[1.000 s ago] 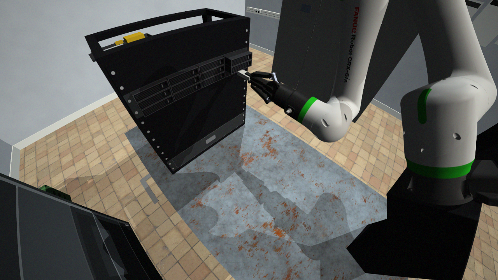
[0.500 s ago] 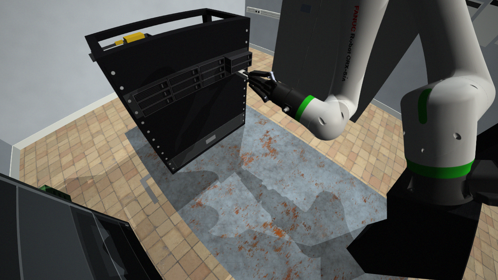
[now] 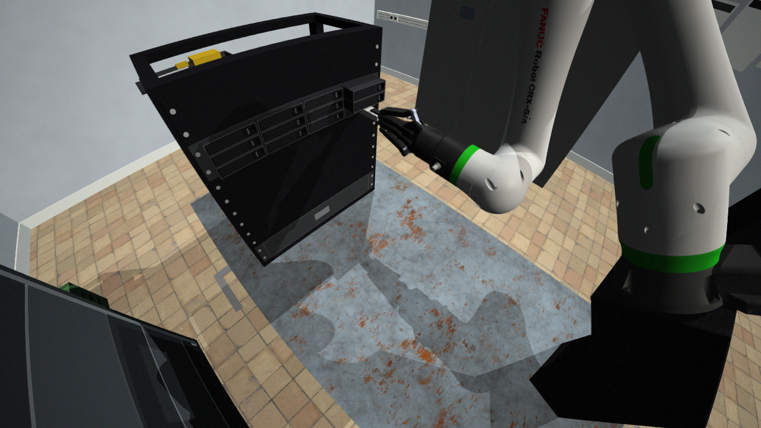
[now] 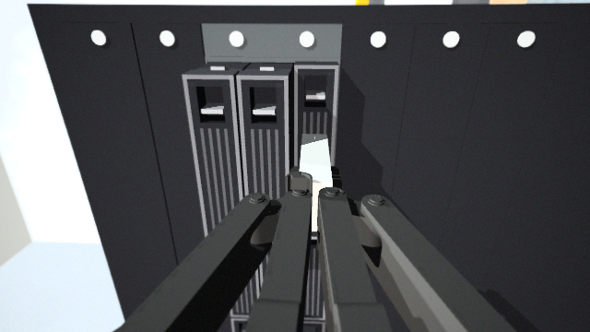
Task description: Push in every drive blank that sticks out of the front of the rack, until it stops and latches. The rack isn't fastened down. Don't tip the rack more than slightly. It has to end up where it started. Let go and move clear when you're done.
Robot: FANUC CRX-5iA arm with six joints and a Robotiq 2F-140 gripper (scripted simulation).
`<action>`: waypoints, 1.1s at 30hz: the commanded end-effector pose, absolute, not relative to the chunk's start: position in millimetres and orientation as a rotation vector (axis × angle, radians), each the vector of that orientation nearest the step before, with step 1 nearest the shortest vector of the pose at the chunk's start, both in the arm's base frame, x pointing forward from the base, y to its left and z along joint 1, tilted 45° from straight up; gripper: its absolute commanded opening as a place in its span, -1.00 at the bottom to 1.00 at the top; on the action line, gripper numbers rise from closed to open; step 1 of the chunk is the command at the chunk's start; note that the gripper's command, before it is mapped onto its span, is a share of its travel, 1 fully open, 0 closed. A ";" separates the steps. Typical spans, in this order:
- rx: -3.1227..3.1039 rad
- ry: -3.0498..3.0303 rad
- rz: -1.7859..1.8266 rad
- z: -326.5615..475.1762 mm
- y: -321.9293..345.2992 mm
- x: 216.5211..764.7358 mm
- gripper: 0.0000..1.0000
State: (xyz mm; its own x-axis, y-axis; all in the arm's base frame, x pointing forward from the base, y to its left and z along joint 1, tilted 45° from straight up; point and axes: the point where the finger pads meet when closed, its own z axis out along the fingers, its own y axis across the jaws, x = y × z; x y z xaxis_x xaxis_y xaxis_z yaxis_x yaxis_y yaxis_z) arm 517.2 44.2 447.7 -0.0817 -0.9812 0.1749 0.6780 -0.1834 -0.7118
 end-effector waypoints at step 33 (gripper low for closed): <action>-0.753 0.542 -1.620 452.3 44.7 521.3 -0.80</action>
